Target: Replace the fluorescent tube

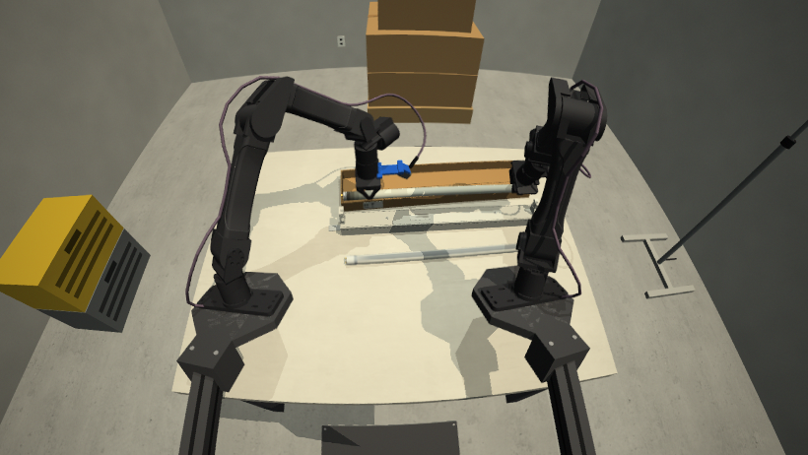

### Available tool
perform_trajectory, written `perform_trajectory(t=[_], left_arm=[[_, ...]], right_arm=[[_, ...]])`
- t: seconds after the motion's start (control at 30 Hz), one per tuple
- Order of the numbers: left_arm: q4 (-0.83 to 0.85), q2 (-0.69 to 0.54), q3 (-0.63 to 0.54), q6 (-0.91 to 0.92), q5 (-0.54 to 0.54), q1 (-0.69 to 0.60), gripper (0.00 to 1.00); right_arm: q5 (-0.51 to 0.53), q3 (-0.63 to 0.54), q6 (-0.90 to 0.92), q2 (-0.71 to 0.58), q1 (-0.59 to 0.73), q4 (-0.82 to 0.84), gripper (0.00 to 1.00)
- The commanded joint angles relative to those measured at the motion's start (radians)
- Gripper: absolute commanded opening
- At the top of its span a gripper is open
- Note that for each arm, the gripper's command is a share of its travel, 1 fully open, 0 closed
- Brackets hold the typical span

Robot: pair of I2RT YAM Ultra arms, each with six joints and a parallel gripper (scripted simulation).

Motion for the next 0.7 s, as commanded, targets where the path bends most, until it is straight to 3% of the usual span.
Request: perform_trajectory(t=[0.0,0.37,0.5,0.67], left_arm=[[-0.015,-0.039,0.036,0.000,0.013,-0.021,0.11],[-0.030,0.024,0.065,0.020,0.017,0.017,0.11],[-0.034,-0.024,0.071,-0.001,0.016,-0.009,0.11],[-0.038,-0.018,0.081,0.022,0.018,0.000,0.11]], right_arm=[[0.016,0.034,-0.010,-0.023,-0.014,0.023,0.11],[0.020,0.064,0.011,0.035,0.019,-0.022,0.11],[0.020,0.066,-0.006,-0.014,-0.006,0.006,0.11],[0.021,0.076,0.003,0.035,0.013,-0.028,0.11]])
